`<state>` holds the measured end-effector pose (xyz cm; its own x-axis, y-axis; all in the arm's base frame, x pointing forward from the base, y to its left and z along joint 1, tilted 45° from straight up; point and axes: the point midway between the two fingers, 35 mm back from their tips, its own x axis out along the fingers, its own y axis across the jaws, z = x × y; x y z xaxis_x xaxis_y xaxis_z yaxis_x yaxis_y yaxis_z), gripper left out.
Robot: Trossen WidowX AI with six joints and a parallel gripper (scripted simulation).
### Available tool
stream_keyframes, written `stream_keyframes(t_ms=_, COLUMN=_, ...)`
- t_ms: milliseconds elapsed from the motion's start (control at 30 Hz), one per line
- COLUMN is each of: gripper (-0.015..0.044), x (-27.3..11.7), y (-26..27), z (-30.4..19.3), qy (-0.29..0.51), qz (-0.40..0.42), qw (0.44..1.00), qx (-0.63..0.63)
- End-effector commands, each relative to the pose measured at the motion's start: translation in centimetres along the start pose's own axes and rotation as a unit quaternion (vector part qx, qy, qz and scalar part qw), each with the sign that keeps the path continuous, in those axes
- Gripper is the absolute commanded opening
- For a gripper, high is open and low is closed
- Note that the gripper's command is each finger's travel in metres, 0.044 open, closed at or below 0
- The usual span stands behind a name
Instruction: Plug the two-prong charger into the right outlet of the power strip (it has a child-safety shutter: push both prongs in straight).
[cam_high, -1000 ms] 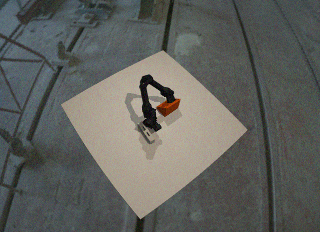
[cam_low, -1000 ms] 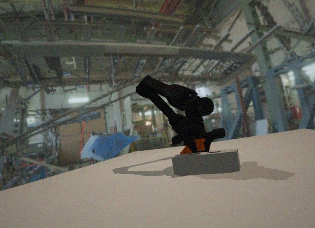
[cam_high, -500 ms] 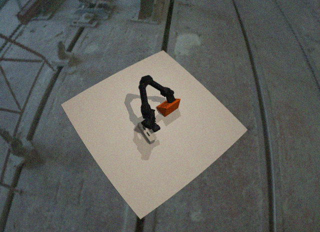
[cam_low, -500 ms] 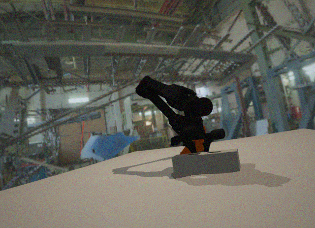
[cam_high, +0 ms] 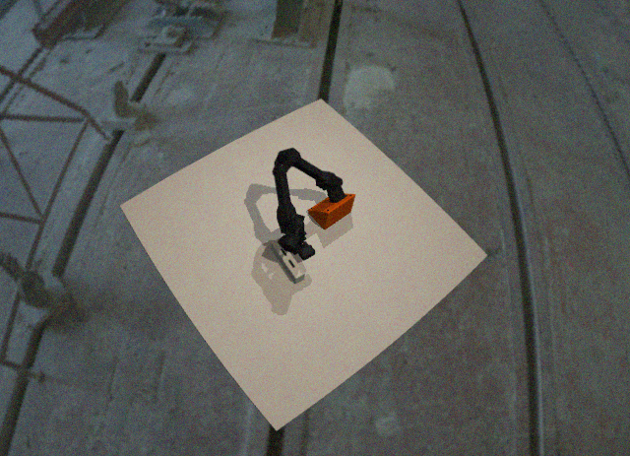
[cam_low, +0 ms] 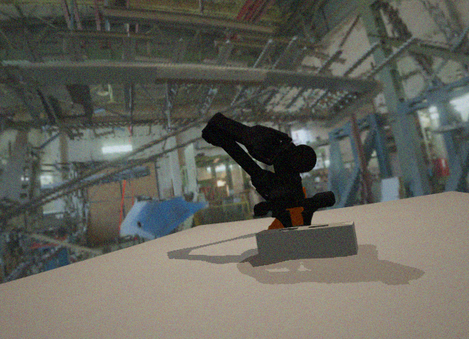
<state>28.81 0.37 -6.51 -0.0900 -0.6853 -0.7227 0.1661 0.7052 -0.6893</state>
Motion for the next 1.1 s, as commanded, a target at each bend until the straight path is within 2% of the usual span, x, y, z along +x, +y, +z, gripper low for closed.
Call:
stream_keyframes(t_ms=0, gripper=0.0, x=-0.05, y=-0.04, z=0.18, qy=-0.002, qz=-0.002, qw=1.0, qx=-0.002)
stream_keyframes(t_ms=1067, gripper=0.0, x=-0.1, y=-0.05, z=0.7, qy=-0.002, qz=-0.002, qw=1.0, qx=-0.002)
